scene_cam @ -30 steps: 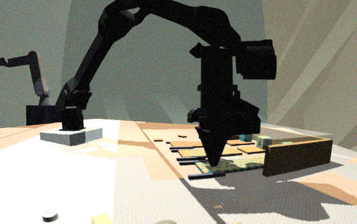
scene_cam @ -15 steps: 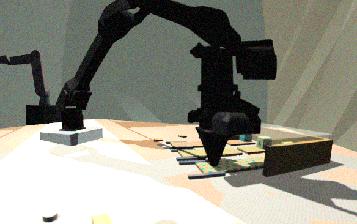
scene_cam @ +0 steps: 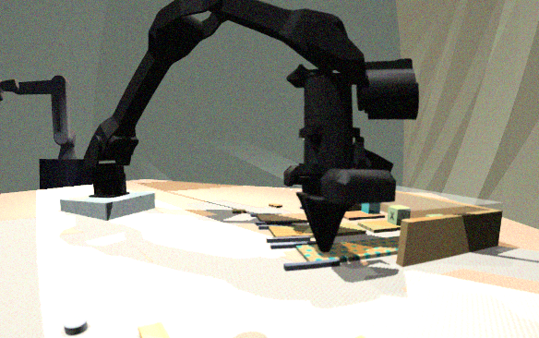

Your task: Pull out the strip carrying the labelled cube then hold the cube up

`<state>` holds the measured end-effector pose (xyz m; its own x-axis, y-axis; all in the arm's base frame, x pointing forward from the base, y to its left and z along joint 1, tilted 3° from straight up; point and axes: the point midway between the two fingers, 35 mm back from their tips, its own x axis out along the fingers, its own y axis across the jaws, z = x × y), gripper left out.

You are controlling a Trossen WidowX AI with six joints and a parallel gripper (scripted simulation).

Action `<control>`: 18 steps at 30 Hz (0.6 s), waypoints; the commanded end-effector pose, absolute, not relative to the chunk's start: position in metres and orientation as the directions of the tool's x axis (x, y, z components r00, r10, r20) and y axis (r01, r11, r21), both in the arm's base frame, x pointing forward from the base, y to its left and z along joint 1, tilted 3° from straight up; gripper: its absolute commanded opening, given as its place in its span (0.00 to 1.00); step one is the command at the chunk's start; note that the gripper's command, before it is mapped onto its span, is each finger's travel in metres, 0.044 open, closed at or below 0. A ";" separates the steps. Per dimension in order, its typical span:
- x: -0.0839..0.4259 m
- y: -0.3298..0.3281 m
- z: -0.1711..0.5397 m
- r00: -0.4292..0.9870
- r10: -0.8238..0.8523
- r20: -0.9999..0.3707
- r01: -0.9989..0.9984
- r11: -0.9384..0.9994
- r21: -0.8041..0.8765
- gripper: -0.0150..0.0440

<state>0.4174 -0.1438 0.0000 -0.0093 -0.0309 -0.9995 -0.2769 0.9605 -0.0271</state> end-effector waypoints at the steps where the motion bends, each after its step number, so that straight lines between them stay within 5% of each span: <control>1: 0.411 -0.145 -0.005 -0.020 -0.026 -0.999 -0.278 0.960 -0.019 0.25; 18: 0.386 -0.153 -0.005 -0.022 -0.027 -0.999 -0.278 0.960 -0.019 0.25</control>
